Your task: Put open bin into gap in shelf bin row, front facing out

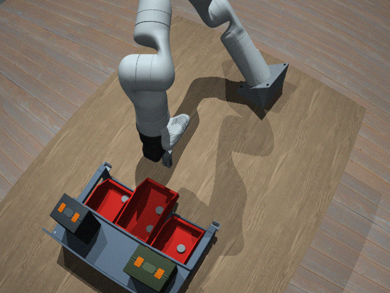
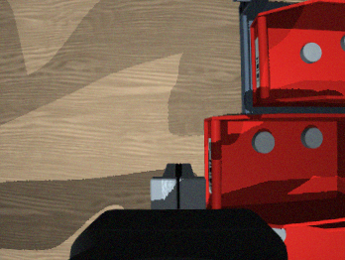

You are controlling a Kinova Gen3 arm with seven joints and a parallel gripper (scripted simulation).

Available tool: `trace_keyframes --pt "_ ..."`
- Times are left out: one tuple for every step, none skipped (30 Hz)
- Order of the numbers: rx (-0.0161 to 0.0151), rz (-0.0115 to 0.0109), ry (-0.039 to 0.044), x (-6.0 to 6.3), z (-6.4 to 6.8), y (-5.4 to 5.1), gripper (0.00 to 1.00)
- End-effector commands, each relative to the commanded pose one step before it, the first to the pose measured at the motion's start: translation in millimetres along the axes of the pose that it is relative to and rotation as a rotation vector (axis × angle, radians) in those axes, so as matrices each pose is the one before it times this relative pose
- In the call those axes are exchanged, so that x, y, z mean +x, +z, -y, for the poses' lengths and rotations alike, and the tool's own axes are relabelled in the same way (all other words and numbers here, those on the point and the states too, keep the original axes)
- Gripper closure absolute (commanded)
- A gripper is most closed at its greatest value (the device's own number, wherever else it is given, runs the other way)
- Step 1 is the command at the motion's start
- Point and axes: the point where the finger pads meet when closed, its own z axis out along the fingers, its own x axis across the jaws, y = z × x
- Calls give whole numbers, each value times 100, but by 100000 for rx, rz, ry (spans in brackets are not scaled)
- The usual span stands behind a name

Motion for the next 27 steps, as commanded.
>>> trace_keyframes --pt "74 -86 68 37 22 3 100" --pt "12 78 79 0 -2 75 100" --pt "16 104 107 -1 -2 101 100" --pt "20 134 137 -1 -3 130 100" --pt "12 81 83 -1 -3 119 100" --pt "0 0 0 0 -2 95 100" --pt "0 0 0 0 -3 111 100" --pt "0 0 0 -1 -3 128 100" --pt "0 0 0 -1 -3 145 100" --pt "0 0 0 0 -4 163 100" --pt "0 0 0 0 0 0 100" --pt "0 0 0 0 0 0 100" --pt "0 0 0 -1 -4 180 100" --pt "0 0 0 -1 -5 196 100" --pt "0 0 0 -1 -5 213 100" --pt "0 0 0 -2 -5 229 100" --pt "0 0 0 0 -6 245 100" --pt "0 0 0 -2 -6 259 100" --pt "0 0 0 -1 -6 274 100" --pt "0 0 0 -2 -7 286 100" --pt "0 0 0 -1 -7 298 100" --pt "0 0 0 -1 -7 309 100" --pt "0 0 0 -2 -7 318 100" --pt "0 0 0 -1 -7 327 100" --pt "0 0 0 -1 -8 334 100" --pt "0 0 0 -2 -8 339 100" --pt "0 0 0 -1 -8 344 100"
